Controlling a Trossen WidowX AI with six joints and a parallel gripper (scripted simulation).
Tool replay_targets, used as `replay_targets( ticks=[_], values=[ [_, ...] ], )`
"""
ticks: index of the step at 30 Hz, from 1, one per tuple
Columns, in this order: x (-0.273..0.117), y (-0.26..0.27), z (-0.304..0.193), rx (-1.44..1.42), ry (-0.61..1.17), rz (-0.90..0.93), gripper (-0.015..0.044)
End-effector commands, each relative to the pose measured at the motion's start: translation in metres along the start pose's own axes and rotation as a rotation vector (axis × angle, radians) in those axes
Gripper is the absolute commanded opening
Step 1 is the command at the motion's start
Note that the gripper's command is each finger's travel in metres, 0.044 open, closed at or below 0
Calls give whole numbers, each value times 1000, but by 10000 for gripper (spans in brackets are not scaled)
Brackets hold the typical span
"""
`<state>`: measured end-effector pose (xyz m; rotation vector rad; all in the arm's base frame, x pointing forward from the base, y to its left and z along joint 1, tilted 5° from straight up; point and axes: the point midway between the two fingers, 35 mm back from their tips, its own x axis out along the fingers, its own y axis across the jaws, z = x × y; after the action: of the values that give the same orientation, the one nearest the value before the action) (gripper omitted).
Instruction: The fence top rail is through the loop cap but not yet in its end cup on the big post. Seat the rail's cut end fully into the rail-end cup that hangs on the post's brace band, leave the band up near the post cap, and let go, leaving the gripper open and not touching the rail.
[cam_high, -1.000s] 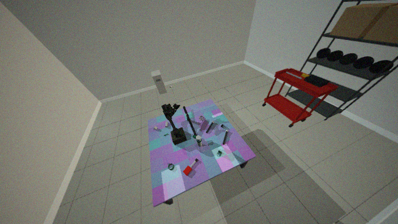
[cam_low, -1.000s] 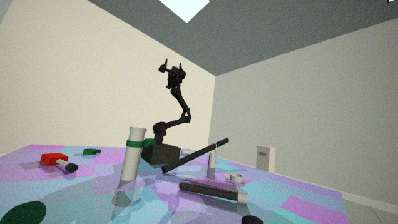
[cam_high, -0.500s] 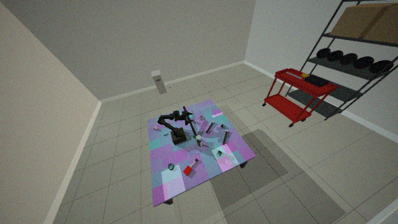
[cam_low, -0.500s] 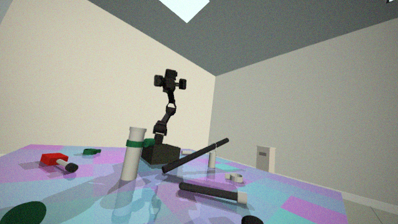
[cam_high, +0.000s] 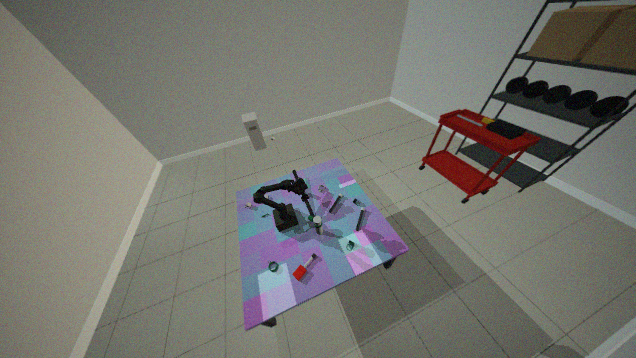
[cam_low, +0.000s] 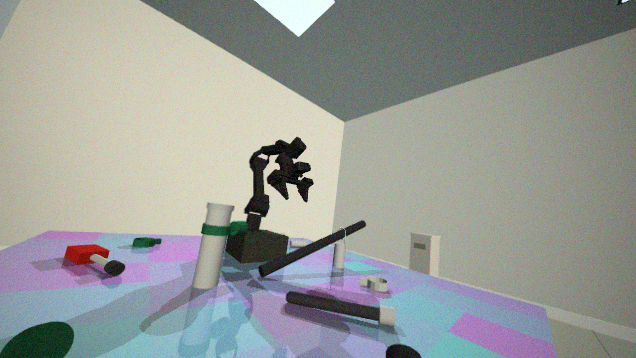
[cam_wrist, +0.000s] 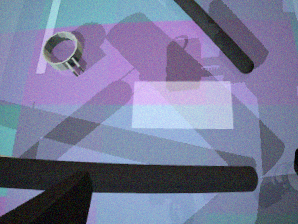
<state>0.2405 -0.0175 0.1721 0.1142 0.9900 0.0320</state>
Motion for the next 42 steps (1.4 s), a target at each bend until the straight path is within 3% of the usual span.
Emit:
replay_targets(
  ticks=[1, 7, 20, 27, 42],
  values=[
    [4, 4, -8, -41, 48, -7, 440],
    [5, -7, -9, -141, 68, -8, 440],
    [6, -87, -31, -940, 146, 104, 440],
    [-2, -126, -51, -1360, 85, 176, 440],
    [-19, -170, -81, -1866, -60, 161, 440]
  ],
)
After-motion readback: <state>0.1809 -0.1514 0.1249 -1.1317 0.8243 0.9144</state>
